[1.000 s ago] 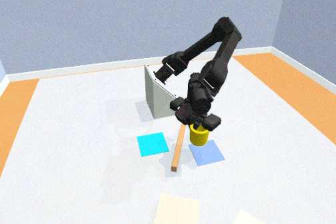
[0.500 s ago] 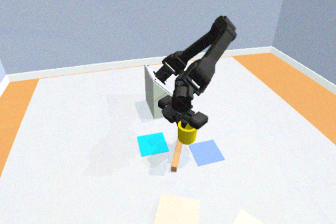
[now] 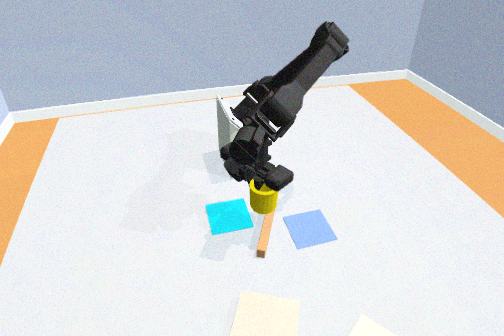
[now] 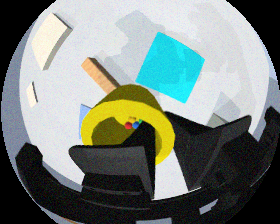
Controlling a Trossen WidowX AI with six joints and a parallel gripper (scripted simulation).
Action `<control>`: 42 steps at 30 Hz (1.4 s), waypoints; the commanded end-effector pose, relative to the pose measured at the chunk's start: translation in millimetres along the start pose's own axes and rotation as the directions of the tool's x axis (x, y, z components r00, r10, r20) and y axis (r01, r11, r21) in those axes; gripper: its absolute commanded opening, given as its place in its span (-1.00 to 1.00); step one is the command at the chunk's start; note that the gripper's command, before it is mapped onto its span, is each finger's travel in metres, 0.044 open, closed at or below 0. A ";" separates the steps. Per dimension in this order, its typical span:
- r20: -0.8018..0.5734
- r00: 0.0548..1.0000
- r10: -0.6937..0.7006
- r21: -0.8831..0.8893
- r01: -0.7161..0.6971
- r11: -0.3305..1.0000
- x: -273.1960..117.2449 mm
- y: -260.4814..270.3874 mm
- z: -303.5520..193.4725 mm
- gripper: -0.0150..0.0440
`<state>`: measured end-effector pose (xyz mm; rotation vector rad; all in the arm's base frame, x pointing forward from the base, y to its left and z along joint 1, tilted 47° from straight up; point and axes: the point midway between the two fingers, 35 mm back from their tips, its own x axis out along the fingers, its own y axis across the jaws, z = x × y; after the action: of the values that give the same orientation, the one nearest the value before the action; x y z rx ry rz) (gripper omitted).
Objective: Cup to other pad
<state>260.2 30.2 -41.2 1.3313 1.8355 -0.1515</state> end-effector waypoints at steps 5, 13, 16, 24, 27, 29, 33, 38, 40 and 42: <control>-0.001 1.000 -0.005 0.000 0.005 1.000 0.4 -18.9 10.4 -0.49; 0.000 1.000 -0.005 0.000 0.005 1.000 0.1 -36.9 21.1 -0.49; 0.001 1.000 -0.005 0.000 0.005 1.000 0.0 -43.8 24.9 -0.49; 0.002 1.000 -0.006 0.000 0.006 1.000 0.1 -62.4 34.9 -0.49; 0.002 1.000 -0.006 0.000 0.006 1.000 0.2 -69.3 38.4 -0.49; 0.002 1.000 -0.006 0.000 0.006 1.000 0.4 -74.0 40.6 -0.49; 0.001 1.000 -0.006 0.000 0.006 1.000 0.9 -80.5 43.5 -0.49; 0.001 1.000 -0.006 0.000 0.006 1.000 5.9 -80.4 43.6 -0.49; 0.001 1.000 -0.006 0.000 0.006 1.000 9.2 -80.4 43.8 -0.49; 0.001 1.000 -0.006 0.000 0.006 1.000 12.4 -80.4 44.0 -0.49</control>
<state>218.7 -23.1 -103.4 1.3188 1.8335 -0.1550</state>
